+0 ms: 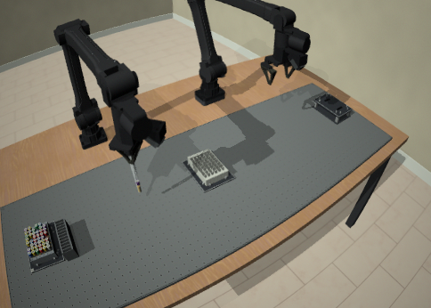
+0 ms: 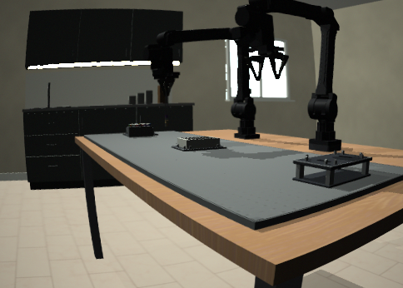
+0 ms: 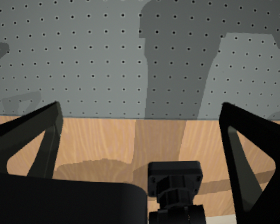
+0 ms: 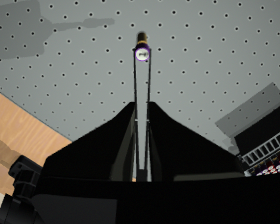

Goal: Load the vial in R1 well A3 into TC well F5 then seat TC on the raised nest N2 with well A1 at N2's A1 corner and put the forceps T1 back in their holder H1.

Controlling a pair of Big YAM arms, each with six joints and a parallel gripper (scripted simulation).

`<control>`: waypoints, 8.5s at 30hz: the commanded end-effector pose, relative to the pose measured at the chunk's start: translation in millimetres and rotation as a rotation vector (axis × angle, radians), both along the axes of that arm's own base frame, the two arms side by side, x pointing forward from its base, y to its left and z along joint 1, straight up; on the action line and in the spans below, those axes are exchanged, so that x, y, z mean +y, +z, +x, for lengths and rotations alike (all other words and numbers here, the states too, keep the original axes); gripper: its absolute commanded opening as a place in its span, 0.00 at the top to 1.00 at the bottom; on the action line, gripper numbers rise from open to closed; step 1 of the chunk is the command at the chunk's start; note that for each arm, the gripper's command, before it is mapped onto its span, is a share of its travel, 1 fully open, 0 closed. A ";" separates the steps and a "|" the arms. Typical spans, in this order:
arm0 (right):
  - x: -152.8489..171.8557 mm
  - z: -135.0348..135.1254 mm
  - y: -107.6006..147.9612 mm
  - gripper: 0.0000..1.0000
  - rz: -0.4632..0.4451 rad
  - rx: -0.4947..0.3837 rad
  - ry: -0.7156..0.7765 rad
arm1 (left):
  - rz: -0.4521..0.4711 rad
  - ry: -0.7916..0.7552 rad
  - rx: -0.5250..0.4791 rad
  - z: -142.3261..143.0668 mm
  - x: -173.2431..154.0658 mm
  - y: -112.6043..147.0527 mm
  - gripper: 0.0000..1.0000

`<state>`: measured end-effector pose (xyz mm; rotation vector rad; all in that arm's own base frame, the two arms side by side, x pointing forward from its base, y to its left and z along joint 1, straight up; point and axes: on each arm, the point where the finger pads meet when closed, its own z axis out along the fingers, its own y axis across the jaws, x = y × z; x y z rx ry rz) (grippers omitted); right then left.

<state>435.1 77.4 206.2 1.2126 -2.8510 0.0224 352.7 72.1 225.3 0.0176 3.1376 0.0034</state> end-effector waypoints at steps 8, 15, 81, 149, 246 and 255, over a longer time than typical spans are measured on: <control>22.5 12.9 14.5 0.91 0.009 -0.026 -0.008 | 0.005 -0.015 -0.031 7.9 0.2 14.3 0.00; 34.5 11.5 14.5 0.91 0.010 -0.026 -0.008 | 0.005 -0.015 -0.031 7.9 0.2 14.3 0.00; 133.6 0.0 13.9 0.91 0.014 -0.021 -0.008 | 0.005 -0.015 -0.031 7.9 0.2 14.3 0.00; 244.2 -10.1 12.9 0.91 0.026 -0.023 -0.008 | 0.005 -0.015 -0.031 7.9 0.2 14.3 0.00; 231.9 -3.5 13.0 0.91 -0.001 -0.033 -0.022 | 0.005 -0.015 -0.031 7.9 0.2 14.3 0.00; 229.3 -7.0 20.3 0.91 0.005 -0.041 -0.022 | 0.005 -0.015 -0.031 7.9 0.2 14.3 0.00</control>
